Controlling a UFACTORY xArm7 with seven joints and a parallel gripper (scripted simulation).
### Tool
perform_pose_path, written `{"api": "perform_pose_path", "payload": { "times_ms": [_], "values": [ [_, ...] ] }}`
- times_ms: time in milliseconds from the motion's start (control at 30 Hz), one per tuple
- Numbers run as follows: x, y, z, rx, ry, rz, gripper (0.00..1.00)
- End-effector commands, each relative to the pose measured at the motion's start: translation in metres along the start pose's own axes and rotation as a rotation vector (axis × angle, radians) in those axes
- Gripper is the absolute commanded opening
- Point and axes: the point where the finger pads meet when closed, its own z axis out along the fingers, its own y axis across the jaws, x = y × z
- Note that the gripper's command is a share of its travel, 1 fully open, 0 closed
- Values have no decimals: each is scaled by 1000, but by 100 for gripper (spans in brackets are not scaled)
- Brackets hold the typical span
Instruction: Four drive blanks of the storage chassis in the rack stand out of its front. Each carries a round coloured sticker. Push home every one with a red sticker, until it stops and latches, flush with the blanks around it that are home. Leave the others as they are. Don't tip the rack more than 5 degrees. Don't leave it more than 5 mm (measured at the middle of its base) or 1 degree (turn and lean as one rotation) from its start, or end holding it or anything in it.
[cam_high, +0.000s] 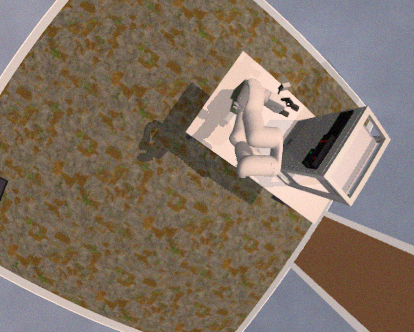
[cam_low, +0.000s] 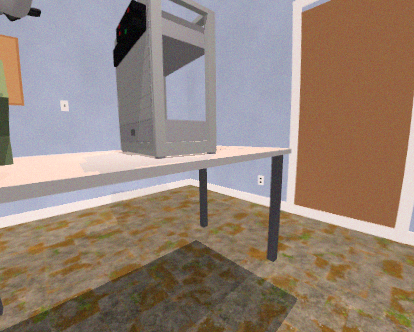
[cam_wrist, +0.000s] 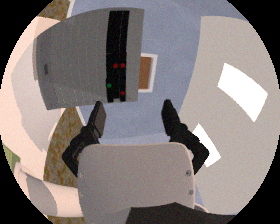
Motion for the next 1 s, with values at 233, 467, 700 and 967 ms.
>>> {"api": "perform_pose_path", "payload": {
  "times_ms": [233,467,700,967],
  "values": [
    [-13,-10,26,65,-82,33,100],
    [-21,-18,41,102,-132,50,100],
    [-26,-23,48,122,-160,59,100],
    [-32,-28,56,144,-191,68,100]
  ]
}}
